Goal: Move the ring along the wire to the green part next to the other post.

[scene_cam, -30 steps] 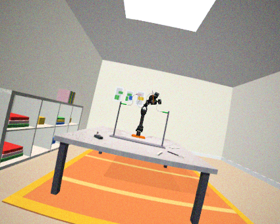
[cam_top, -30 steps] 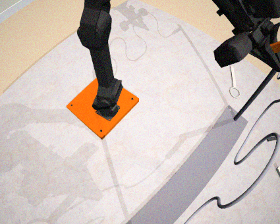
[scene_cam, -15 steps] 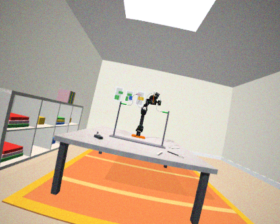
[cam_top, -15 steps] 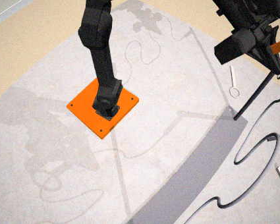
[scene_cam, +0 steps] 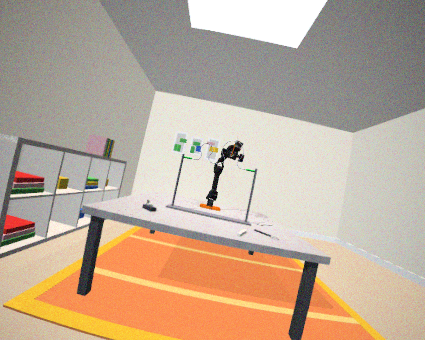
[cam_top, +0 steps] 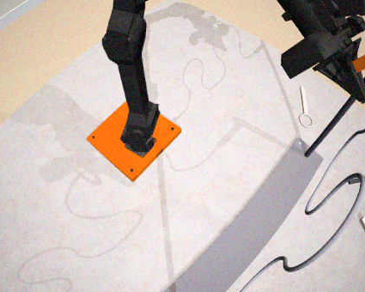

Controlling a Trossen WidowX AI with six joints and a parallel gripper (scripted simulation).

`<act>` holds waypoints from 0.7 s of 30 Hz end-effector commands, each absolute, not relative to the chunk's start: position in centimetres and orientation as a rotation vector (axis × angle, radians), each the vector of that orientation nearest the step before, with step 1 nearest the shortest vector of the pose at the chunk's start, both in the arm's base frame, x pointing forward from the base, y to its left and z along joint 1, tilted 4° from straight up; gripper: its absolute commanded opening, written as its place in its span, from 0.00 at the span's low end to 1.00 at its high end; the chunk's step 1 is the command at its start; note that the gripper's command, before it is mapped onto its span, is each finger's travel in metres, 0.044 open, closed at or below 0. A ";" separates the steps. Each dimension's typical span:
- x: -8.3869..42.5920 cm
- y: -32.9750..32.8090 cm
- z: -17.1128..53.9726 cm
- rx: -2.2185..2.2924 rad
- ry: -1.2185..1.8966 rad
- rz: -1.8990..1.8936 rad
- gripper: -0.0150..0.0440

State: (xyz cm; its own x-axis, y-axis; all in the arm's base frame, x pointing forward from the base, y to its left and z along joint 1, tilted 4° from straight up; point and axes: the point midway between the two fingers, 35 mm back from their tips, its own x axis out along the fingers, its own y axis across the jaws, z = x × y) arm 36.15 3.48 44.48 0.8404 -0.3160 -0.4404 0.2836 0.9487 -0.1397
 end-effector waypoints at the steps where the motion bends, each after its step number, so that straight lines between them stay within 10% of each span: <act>1: 36.1 3.3 44.4 -0.120 0.480 -0.328 0.00; 21: 36.0 2.4 44.6 -0.368 0.481 -0.372 0.00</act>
State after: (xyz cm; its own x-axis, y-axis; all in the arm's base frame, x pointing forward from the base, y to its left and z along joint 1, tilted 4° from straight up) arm 36.09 2.58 44.62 0.8252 -0.4128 -0.3854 0.2591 0.8831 -0.3912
